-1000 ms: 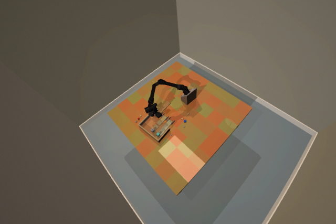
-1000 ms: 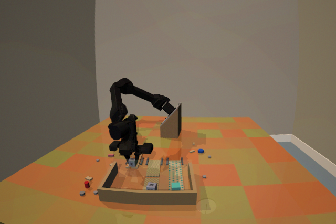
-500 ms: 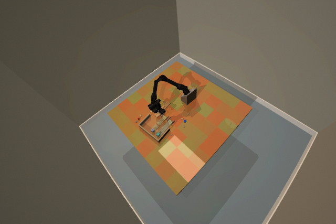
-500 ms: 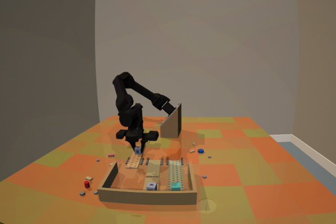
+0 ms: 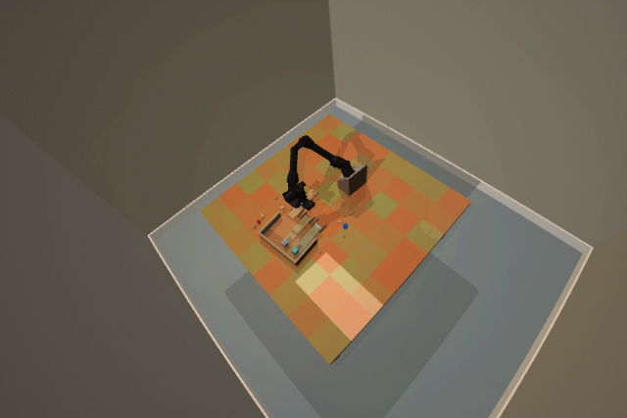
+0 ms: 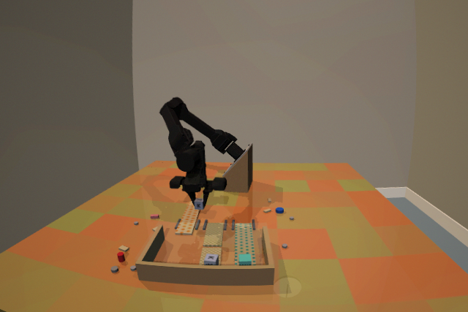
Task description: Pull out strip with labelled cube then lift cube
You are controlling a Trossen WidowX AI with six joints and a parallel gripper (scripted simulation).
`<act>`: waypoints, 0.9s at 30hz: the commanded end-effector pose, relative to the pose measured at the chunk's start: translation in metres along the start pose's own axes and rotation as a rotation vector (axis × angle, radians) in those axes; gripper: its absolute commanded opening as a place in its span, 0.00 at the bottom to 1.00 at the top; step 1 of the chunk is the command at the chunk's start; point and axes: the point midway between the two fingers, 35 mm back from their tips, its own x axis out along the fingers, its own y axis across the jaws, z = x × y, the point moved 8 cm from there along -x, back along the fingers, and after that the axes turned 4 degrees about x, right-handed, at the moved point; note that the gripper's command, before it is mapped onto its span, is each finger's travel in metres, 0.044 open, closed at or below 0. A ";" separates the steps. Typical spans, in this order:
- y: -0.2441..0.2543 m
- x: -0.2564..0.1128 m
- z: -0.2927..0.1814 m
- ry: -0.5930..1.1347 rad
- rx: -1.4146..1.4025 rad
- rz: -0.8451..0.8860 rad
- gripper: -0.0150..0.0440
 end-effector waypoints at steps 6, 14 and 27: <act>0.008 0.001 -0.032 0.004 0.002 -0.004 0.25; 0.012 -0.007 -0.045 0.005 0.002 -0.003 0.25; 0.012 -0.034 -0.045 0.005 0.002 -0.002 0.25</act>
